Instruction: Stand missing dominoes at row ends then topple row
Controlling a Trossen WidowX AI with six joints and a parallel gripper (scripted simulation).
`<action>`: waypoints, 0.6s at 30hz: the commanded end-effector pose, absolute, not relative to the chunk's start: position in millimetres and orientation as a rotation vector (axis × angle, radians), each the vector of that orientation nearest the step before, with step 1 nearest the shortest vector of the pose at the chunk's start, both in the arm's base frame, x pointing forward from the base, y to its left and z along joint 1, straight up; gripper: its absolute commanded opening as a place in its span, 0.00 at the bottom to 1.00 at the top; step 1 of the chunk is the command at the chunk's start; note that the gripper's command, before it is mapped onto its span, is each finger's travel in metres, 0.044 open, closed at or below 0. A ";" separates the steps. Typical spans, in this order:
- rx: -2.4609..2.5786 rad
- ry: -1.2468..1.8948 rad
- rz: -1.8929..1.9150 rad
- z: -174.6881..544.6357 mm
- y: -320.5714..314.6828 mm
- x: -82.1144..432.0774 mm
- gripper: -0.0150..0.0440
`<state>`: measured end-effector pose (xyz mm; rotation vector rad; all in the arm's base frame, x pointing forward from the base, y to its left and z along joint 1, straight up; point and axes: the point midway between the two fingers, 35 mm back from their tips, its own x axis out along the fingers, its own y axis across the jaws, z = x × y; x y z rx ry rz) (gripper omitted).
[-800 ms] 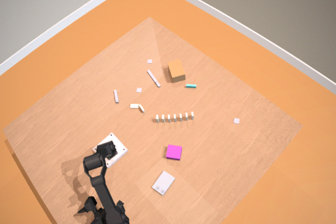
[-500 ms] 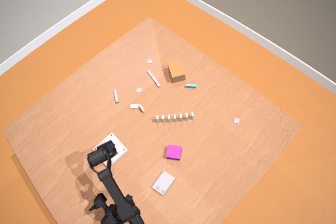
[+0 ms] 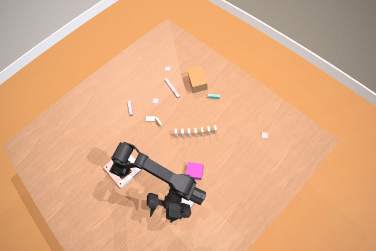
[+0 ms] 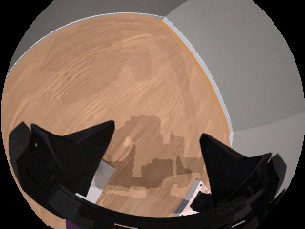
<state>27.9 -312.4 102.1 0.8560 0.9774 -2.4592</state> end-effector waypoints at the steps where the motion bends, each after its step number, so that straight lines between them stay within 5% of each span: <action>1: 0.853 1.009 -2.237 97.6 -290.8 93.4 1.00; 18: 0.817 1.214 -1.332 86.6 -85.1 284.6 1.00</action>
